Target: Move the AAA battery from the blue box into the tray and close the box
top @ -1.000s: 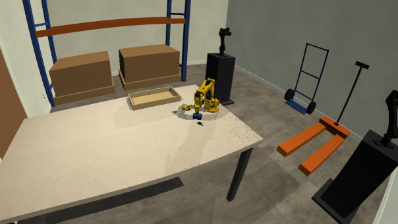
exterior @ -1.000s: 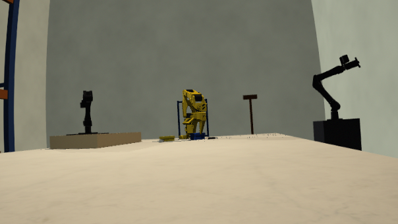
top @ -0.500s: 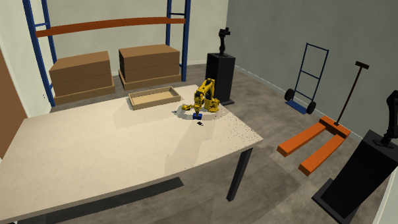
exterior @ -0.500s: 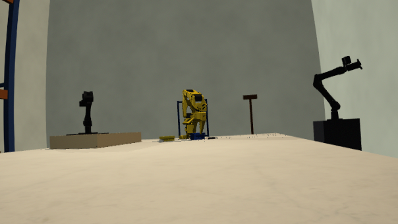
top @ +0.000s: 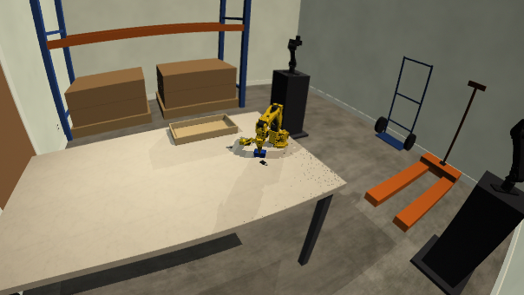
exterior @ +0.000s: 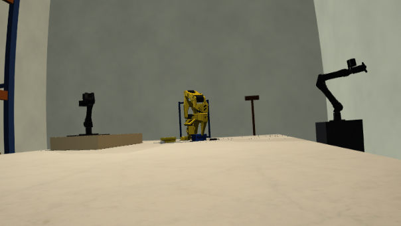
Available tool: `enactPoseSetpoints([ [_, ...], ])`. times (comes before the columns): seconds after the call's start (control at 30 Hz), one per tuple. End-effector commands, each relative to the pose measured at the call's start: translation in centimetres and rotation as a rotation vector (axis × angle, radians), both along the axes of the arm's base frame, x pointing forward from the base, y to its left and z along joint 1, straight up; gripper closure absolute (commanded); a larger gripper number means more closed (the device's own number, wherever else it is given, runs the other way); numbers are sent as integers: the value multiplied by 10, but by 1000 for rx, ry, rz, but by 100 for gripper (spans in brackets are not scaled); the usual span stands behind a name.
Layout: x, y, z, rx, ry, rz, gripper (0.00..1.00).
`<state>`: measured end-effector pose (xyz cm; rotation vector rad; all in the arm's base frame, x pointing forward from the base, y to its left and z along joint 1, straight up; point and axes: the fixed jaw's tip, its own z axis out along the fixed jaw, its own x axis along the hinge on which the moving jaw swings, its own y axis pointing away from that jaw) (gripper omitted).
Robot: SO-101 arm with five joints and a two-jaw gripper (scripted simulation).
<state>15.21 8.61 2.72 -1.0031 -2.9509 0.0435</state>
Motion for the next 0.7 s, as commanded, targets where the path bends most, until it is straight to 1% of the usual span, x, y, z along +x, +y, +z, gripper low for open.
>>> enactPoseSetpoints([
  [0.0,7,2,5,18,-32,4,79],
  [0.67,7,2,2,18,-32,4,79],
])
